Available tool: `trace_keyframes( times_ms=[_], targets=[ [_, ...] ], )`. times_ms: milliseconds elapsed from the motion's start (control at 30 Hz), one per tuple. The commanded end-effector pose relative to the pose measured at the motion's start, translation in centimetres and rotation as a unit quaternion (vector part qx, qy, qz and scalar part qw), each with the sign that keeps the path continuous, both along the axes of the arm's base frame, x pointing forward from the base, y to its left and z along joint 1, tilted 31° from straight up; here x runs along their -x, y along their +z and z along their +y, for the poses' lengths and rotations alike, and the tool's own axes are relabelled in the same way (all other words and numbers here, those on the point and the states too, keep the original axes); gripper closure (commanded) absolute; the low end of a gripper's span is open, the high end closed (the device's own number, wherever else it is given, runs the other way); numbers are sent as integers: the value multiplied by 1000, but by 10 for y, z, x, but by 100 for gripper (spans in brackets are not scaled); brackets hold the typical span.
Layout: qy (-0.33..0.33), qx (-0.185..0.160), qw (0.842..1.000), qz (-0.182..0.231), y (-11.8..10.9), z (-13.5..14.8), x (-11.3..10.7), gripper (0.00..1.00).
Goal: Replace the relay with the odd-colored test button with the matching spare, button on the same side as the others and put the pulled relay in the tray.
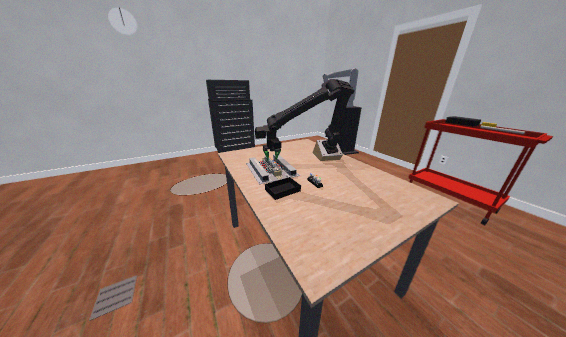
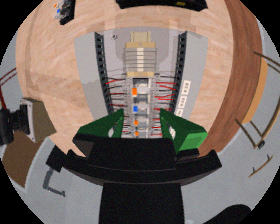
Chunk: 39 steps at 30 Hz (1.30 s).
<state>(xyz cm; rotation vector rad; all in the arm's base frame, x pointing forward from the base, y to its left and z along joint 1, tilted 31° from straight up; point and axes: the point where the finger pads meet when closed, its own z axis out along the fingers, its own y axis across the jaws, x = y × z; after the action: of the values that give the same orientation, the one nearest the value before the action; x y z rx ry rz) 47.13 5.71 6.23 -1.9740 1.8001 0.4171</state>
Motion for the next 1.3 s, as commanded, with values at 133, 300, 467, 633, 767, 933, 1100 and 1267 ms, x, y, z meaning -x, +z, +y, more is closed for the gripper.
trace_keyframes(
  times_ms=[133, 300, 467, 633, 767, 933, 1100, 1267],
  targets=[
    [2, 1, 1000, -1, -2, 6, -3, 41],
    [2, 1, 1000, -2, -3, 6, -1, 41],
    [1, 1, 1000, -5, -1, 6, -2, 41],
    [1, 1, 1000, -12, 3, 6, -7, 41],
    [2, 1, 1000, -14, 4, 6, -9, 41],
    [2, 1, 1000, -16, 5, 6, -10, 41],
    [2, 2, 1000, -17, 6, 6, -11, 41],
    [2, 2, 1000, -17, 6, 6, -11, 41]
  ],
)
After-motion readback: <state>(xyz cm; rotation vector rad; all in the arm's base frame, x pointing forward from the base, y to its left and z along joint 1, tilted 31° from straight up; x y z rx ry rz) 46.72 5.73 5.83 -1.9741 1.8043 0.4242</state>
